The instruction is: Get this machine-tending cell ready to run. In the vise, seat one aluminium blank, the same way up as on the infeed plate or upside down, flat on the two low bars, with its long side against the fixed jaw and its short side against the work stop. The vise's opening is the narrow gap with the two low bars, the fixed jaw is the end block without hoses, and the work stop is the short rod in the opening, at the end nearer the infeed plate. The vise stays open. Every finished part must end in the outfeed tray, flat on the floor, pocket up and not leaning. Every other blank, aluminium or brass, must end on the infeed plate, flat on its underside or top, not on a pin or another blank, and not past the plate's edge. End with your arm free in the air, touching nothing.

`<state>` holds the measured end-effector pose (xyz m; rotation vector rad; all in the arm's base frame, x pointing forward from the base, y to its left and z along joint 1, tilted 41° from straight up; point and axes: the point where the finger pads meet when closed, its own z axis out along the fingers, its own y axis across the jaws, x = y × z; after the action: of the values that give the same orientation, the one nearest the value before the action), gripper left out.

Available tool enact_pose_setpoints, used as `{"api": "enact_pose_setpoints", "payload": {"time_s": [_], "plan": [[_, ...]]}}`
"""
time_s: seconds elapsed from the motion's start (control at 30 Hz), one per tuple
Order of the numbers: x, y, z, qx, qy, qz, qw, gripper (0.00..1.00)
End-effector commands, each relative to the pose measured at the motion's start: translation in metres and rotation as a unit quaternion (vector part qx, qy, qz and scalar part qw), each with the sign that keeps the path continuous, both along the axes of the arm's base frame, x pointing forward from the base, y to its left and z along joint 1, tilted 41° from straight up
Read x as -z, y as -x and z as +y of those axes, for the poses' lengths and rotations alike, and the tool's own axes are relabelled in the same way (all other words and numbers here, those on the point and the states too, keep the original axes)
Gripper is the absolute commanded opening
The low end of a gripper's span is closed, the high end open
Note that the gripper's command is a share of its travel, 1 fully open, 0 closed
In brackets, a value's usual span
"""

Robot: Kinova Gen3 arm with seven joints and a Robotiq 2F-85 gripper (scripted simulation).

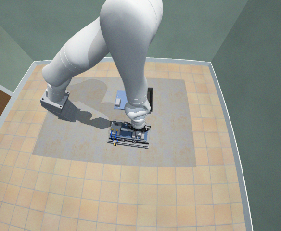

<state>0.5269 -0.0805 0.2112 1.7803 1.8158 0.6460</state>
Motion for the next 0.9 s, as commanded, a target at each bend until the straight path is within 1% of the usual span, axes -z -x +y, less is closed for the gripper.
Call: {"api": "enact_pose_setpoints", "payload": {"time_s": [0.0, 0.87], "plan": [[-0.0009, -0.0002, 0.0006, 0.0, 0.0, -0.001, 1.0, 0.0], [-0.0018, -0.0015, 0.0052, 0.0, 0.0, -0.001, 1.0, 0.0]]}}
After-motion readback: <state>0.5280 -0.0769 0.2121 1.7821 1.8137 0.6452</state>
